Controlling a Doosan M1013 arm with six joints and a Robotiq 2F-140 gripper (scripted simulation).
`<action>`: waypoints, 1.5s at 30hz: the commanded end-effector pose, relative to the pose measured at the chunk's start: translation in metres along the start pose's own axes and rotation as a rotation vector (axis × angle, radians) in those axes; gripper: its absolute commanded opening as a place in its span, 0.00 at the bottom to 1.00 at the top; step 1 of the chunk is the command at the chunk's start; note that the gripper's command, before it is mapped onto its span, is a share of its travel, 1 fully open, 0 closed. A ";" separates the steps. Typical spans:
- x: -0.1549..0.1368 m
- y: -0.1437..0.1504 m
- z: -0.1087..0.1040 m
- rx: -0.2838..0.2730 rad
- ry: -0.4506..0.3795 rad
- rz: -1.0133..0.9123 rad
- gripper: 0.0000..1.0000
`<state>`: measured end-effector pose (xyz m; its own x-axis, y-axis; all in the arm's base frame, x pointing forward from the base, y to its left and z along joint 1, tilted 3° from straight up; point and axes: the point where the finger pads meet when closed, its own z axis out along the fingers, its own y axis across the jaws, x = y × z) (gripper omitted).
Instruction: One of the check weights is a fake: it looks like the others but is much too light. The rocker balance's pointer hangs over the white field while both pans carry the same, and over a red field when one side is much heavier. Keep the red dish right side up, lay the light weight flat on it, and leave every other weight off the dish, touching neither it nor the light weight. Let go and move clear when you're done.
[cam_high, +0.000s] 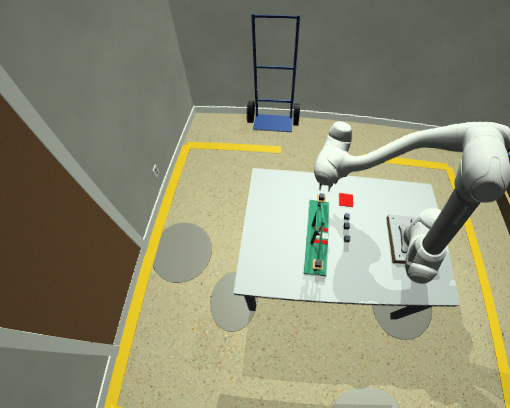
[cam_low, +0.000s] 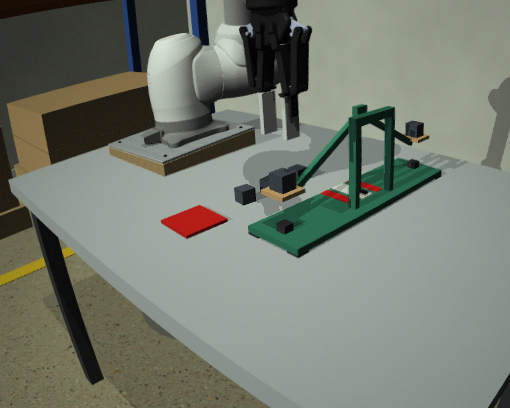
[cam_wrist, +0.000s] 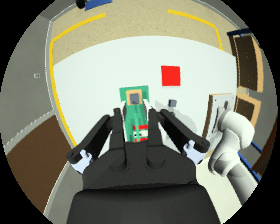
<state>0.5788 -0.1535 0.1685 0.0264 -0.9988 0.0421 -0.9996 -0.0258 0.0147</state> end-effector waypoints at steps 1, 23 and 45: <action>0.000 0.000 0.000 0.000 0.000 0.000 0.35; 0.000 0.000 0.000 0.000 0.000 0.000 0.35; 0.000 0.000 0.014 0.000 0.000 0.000 0.35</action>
<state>0.5786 -0.1540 0.1568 0.0264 -0.9988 0.0421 -0.9996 -0.0258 0.0147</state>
